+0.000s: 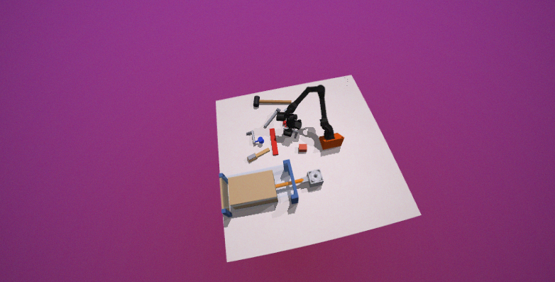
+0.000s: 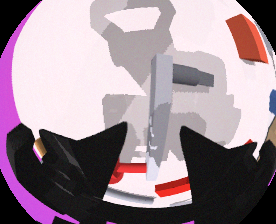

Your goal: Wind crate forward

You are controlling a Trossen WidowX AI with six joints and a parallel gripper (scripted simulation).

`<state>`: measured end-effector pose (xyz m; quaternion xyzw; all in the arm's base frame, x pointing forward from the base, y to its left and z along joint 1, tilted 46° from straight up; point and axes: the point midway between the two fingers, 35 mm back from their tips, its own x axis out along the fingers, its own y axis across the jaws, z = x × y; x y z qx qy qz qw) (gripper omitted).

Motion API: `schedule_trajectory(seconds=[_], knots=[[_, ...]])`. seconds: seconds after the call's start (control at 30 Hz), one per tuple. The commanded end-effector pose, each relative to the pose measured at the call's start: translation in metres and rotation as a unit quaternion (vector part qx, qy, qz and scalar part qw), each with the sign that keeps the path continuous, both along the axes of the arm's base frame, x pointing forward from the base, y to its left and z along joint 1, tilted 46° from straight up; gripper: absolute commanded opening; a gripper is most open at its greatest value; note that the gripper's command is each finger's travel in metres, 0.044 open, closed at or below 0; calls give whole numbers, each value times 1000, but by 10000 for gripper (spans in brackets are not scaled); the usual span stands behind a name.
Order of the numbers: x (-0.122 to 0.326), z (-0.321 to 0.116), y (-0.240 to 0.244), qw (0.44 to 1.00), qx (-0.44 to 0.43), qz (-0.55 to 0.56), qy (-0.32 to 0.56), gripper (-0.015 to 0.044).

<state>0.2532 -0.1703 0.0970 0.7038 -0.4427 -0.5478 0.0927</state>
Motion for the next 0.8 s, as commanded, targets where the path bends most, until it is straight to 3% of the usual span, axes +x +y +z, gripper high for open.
schedule_trajectory(seconds=[0.0,0.77], knots=[[0,0,0,1000,0,0,-1,247],[0,0,0,1000,0,0,-1,93]])
